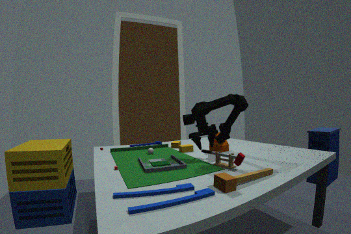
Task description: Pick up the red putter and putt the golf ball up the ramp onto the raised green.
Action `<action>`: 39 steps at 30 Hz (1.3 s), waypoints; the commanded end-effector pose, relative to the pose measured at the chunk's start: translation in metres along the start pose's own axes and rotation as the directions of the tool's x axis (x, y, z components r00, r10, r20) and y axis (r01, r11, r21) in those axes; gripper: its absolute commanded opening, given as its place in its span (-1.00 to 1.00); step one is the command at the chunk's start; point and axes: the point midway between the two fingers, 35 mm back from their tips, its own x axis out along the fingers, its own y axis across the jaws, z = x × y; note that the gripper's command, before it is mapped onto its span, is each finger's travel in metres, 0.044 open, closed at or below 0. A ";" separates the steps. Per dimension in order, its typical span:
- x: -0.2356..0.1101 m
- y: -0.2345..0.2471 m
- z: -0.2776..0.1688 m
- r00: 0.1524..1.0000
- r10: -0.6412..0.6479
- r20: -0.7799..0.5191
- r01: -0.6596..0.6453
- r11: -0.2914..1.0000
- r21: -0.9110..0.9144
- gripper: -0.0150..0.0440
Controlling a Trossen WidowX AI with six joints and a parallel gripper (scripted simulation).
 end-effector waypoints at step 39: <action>0.048 0.000 -0.012 1.000 -0.003 0.002 0.003 1.000 -0.003 0.29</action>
